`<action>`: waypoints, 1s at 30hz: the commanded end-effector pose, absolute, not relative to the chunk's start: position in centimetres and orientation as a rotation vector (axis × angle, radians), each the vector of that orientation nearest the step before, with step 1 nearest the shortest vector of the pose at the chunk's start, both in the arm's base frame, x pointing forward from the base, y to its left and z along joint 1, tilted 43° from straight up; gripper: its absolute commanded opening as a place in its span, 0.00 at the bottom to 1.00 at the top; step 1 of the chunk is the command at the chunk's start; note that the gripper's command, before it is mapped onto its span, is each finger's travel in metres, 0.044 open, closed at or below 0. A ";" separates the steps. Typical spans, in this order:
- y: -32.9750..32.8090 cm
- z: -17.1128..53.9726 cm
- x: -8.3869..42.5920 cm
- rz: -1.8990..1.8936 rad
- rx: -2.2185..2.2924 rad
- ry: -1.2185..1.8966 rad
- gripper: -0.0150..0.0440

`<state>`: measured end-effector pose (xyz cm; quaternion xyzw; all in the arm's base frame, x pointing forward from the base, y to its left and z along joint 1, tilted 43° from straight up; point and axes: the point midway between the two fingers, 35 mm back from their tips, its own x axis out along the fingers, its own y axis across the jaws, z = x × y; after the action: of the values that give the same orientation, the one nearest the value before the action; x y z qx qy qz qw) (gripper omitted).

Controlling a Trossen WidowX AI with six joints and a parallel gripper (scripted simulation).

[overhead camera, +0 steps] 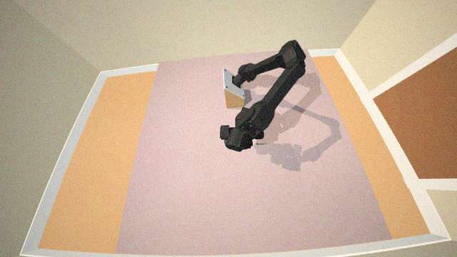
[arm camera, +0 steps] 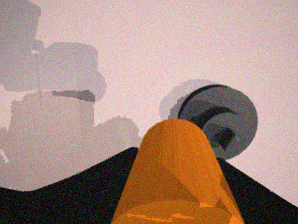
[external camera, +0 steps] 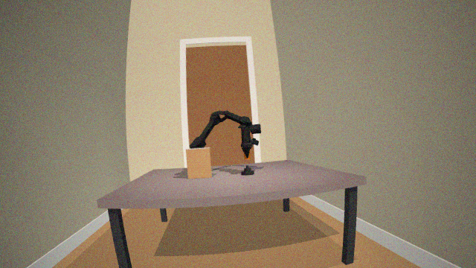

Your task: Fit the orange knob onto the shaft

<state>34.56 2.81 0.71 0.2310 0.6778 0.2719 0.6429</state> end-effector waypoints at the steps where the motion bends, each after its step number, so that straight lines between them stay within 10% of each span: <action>1: 2.0 -0.2 34.5 0.618 0.523 1.541 0.25; 30: 1.3 -5.2 33.8 0.635 0.522 1.535 0.25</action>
<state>33.60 1.50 -5.31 0.2280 0.6767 0.2780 0.6425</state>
